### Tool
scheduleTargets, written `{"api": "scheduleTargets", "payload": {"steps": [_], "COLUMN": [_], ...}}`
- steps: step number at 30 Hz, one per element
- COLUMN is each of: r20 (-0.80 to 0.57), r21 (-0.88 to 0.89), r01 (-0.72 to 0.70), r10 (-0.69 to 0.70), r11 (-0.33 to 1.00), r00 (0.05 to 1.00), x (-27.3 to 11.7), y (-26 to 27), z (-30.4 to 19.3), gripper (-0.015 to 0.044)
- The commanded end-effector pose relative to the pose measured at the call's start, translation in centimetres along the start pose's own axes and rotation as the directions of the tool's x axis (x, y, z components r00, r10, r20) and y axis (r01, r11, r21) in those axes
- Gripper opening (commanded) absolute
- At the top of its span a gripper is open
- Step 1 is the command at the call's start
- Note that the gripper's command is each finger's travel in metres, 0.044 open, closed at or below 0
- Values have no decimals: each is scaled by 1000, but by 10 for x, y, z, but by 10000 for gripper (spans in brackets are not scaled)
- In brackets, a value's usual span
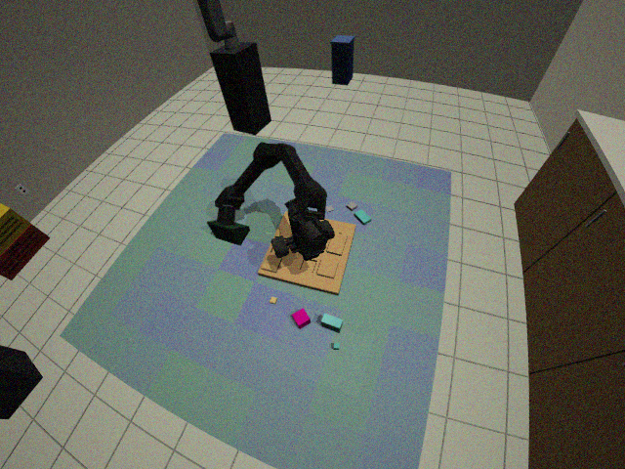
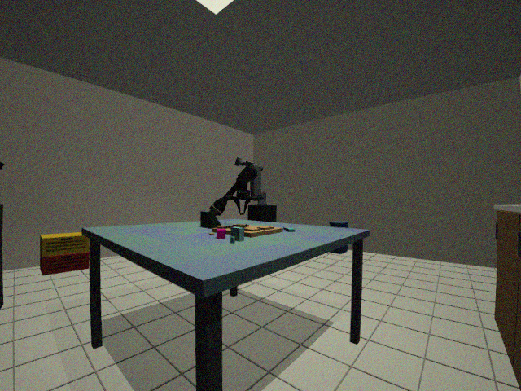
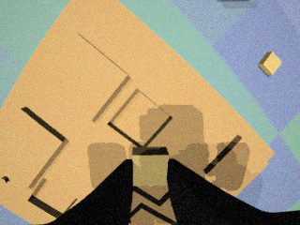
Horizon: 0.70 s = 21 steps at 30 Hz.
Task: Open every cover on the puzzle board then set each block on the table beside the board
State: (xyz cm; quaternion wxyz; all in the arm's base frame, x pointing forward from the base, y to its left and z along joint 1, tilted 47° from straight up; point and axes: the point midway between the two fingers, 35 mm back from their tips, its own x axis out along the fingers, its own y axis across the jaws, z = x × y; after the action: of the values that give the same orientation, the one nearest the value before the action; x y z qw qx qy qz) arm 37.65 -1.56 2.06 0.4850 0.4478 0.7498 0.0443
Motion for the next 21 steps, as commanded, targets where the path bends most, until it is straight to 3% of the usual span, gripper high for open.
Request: {"api": "scheduleTargets", "payload": {"steps": [1,21], "r20": [5,17], "r21": [4,9], "r01": [3,14], "r10": [-3,-14], "r11": [1000,1000], "r00": [1000,1000], "x": [-3,-9], "y": [-15,-90], "z": [6,28], "gripper": [80,80]}}
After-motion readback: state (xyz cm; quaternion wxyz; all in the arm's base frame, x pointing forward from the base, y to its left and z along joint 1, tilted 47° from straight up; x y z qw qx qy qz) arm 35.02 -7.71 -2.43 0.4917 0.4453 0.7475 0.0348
